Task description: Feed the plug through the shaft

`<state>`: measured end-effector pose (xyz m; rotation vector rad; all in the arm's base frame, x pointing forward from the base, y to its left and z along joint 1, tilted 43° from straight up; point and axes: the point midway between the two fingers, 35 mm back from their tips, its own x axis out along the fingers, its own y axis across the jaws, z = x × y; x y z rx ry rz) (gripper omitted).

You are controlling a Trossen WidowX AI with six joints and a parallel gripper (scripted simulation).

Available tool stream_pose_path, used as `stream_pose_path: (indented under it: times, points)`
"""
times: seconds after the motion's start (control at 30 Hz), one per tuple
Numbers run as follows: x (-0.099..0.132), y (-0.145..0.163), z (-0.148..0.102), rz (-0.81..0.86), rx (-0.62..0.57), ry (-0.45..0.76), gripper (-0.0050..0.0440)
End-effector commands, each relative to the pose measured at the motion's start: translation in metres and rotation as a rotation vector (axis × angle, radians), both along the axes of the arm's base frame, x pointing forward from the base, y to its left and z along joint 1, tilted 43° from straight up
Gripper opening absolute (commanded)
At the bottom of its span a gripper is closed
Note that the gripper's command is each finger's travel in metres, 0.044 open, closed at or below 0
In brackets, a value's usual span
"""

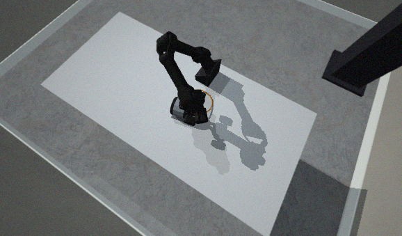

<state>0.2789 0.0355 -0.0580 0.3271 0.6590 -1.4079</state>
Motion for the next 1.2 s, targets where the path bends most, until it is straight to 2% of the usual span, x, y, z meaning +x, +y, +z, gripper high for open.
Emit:
stream_pose_path:
  times: [0.0,0.9,1.03,1.17]
  points:
    - [0.0001,0.0001,0.0001,0.0,0.0,0.0,0.0]
    - [0.0022,-0.007,0.0066,0.003,-0.002,-0.001,0.0]
    - [0.0013,-0.0044,0.005,0.0,0.009,0.001,0.0096]
    - [0.0013,-0.0044,0.005,0.0,0.009,0.001,0.01]
